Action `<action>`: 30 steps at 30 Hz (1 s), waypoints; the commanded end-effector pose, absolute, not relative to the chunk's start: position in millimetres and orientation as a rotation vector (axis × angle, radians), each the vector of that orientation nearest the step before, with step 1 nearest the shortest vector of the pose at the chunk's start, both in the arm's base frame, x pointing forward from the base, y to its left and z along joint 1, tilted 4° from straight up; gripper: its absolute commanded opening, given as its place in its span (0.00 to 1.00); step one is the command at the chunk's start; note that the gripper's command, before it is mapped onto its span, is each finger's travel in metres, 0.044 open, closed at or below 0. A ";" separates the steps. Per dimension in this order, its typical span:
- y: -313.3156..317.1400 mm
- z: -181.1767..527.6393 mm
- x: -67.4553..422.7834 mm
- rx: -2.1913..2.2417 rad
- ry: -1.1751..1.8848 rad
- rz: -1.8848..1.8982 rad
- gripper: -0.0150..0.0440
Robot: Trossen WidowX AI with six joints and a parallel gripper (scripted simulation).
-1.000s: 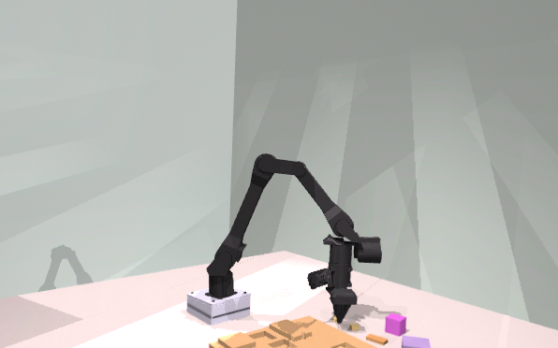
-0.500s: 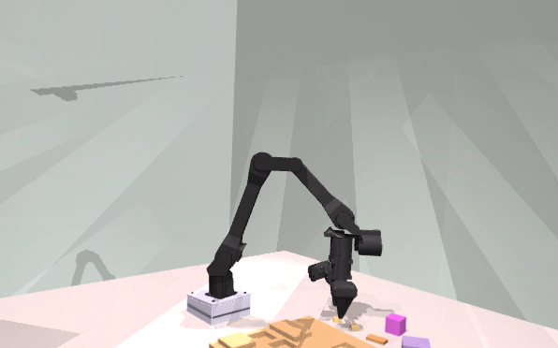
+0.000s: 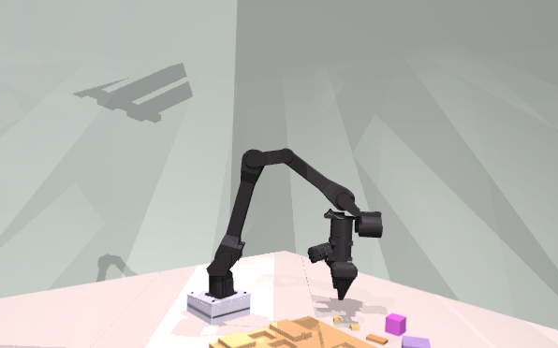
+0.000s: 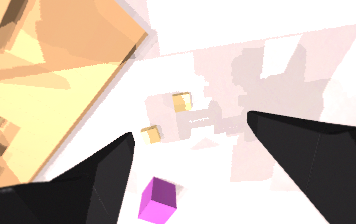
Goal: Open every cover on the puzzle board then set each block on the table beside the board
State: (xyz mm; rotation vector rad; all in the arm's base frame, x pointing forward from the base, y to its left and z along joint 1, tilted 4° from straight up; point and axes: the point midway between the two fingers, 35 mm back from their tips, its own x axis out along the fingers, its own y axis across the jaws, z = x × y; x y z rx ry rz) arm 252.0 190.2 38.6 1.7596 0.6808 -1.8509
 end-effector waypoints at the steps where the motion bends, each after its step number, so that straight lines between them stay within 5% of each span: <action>1: 190.9 47.7 252.6 1.765 0.683 -1.851 1.00; 18: 133.3 48.6 314.5 1.172 1.239 -1.225 0.25; 30: 76.9 47.9 351.5 0.657 1.487 -0.700 0.25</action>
